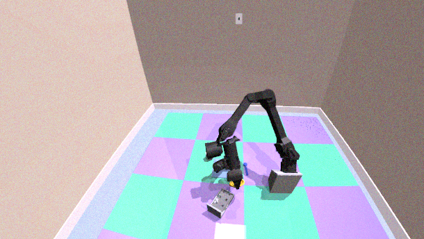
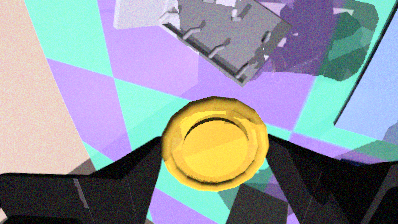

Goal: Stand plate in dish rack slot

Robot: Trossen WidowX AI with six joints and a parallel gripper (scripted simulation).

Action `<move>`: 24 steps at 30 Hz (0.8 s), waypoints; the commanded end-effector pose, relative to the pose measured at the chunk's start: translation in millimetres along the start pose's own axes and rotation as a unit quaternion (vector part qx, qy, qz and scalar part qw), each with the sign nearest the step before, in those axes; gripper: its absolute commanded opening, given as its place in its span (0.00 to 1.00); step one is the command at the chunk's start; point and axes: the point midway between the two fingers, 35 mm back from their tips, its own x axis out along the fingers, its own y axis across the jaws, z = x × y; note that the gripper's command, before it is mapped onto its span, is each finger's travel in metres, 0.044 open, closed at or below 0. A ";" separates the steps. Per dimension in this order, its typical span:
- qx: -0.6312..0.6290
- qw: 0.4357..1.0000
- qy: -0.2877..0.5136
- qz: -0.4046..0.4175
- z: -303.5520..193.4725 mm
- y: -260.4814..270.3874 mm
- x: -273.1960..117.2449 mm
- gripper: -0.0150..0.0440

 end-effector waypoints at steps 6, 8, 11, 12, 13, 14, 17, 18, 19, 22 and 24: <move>-0.086 0.993 -0.014 0.079 3.2 -1.7 16.1 0.25; -0.104 0.990 -0.021 0.095 4.2 -2.3 19.0 0.25; -0.131 0.984 -0.034 0.117 5.7 -3.3 23.1 0.25; -0.141 0.981 -0.039 0.124 6.3 -3.6 24.4 0.25; -0.150 0.979 -0.044 0.131 6.8 -4.0 25.6 0.25; -0.159 0.976 -0.049 0.138 7.3 -4.4 26.8 0.25; -0.186 0.968 -0.067 0.157 9.0 -5.7 30.1 0.25; -0.195 0.964 -0.074 0.163 9.5 -6.2 31.1 0.25; -0.203 0.961 -0.080 0.169 10.0 -6.6 32.1 0.25; -0.230 0.950 -0.102 0.185 11.7 -8.2 34.7 0.25; -0.247 0.942 -0.117 0.194 12.7 -9.4 36.3 0.25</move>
